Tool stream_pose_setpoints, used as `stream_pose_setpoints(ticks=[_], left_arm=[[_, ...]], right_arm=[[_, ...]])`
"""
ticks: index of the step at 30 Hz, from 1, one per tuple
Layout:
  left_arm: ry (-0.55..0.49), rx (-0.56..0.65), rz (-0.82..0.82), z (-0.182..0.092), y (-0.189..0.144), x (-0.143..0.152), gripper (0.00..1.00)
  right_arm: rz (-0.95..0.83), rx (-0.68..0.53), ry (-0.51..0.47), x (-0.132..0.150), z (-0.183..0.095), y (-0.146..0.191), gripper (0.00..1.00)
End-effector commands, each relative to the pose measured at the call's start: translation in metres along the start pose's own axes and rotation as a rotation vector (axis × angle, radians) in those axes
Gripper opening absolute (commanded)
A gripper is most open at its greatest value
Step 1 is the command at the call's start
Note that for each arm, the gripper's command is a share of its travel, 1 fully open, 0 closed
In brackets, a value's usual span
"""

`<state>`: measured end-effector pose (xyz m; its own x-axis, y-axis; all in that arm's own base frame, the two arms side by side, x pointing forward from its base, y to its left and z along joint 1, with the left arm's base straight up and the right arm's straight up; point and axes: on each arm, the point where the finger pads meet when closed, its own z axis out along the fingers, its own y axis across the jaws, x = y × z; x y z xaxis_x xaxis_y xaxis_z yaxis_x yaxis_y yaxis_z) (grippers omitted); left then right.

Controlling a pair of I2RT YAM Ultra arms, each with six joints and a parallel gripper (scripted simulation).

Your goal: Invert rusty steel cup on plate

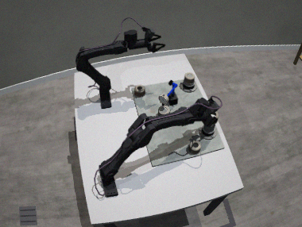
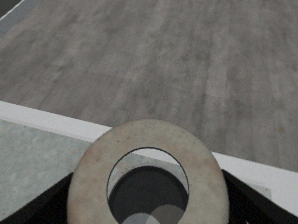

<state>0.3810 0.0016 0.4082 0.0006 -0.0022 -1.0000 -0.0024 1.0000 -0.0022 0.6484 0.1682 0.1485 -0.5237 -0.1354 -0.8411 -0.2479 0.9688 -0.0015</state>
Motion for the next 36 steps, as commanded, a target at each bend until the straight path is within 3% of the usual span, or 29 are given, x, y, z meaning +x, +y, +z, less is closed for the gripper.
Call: stream_pose_setpoints(ticks=[1, 10, 17, 22, 27, 31, 36], left_arm=[[-0.044, 0.019, -0.013, -0.005, -0.006, -0.023, 1.00], [-0.044, 0.019, -0.013, -0.005, -0.006, -0.023, 1.00], [-0.044, 0.019, -0.013, -0.005, -0.006, -0.023, 1.00], [-0.044, 0.019, -0.013, -0.005, -0.006, -0.023, 1.00], [-0.044, 0.019, -0.013, -0.005, -0.006, -0.023, 1.00], [-0.044, 0.019, -0.013, -0.005, -0.006, -0.023, 1.00], [-0.044, 0.019, -0.013, -0.005, -0.006, -0.023, 1.00]], right_arm=[[-0.009, -0.013, -0.125, -0.054, -0.021, 0.010, 0.00], [-0.034, -0.045, -0.214, -0.061, -0.029, 0.035, 0.00], [-0.060, -0.100, -0.344, -0.068, -0.048, 0.075, 0.00], [-0.071, -0.119, -0.345, -0.050, -0.045, 0.090, 0.00], [-0.074, -0.141, -0.406, -0.047, -0.060, 0.106, 0.00], [-0.086, -0.175, -0.414, -0.028, -0.064, 0.122, 0.00], [-0.071, -0.164, -0.310, 0.017, -0.042, 0.113, 0.00]])
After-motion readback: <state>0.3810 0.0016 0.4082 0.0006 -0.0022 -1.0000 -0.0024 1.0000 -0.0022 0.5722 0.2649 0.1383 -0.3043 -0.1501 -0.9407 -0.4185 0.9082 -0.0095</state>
